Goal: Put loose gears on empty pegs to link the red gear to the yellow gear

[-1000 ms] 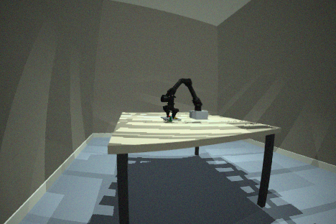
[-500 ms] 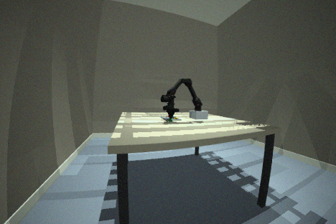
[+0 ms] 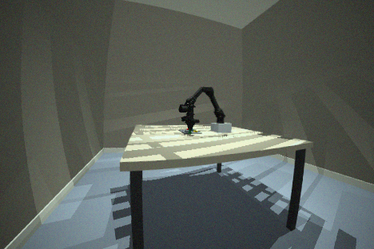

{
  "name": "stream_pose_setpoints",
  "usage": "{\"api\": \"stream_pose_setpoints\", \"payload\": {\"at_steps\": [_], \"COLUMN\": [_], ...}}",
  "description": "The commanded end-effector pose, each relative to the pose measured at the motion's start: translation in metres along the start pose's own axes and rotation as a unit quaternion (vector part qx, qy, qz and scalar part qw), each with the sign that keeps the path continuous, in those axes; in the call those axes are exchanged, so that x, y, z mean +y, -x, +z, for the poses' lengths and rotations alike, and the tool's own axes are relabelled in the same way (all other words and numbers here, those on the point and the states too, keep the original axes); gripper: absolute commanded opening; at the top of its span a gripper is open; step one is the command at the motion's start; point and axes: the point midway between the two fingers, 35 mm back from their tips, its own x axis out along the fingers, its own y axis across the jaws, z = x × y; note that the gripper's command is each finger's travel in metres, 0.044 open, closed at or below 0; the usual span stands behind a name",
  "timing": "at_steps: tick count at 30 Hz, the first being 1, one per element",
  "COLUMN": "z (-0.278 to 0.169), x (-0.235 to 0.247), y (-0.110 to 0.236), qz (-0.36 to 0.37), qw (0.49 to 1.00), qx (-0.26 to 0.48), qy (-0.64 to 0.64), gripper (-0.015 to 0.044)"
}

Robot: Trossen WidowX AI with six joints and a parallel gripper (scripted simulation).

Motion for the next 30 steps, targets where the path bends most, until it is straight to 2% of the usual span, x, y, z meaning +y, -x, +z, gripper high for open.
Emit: {"api": "stream_pose_setpoints", "payload": {"at_steps": [1,30], "z": [0.006,0.007], "x": [0.000,0.000], "y": [0.015,0.101], "qz": [0.001,0.001], "qw": [1.000,1.000], "qx": [-0.007,-0.007], "qy": [0.001,0.001], "gripper": [0.0000,0.0000]}}
